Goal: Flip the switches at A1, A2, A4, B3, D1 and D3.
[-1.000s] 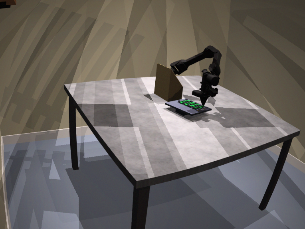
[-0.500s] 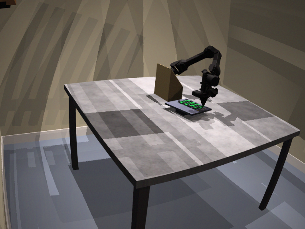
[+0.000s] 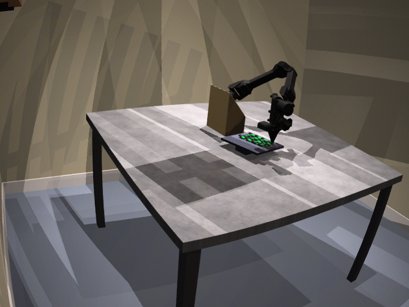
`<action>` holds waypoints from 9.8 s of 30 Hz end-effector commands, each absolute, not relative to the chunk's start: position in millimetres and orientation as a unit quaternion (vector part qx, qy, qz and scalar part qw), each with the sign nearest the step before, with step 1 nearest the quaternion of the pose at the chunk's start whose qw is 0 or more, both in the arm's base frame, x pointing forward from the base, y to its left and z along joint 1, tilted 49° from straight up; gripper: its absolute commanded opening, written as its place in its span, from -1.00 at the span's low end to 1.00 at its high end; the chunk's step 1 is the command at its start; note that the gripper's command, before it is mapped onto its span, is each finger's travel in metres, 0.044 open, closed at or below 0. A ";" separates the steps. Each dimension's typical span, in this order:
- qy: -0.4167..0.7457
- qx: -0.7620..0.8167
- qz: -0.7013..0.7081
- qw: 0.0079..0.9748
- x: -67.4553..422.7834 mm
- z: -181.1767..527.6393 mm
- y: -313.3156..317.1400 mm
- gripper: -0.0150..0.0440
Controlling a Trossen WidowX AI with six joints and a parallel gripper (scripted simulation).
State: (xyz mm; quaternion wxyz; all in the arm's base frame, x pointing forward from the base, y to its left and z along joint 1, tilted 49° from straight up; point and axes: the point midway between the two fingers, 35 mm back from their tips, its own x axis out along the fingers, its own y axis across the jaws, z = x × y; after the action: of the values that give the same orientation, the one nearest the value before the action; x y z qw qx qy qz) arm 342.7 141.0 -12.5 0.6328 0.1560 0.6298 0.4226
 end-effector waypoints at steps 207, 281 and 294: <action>0.630 0.156 0.422 0.633 365.7 -62.3 100.1 -0.49; 0.615 0.167 0.417 0.648 301.6 -54.9 92.2 -0.49; 0.615 0.167 0.417 0.648 301.6 -54.9 92.2 -0.49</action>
State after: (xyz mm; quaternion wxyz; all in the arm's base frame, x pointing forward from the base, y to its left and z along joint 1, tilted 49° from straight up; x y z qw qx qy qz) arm 301.7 91.6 -54.9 0.6483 0.1649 0.6148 0.4178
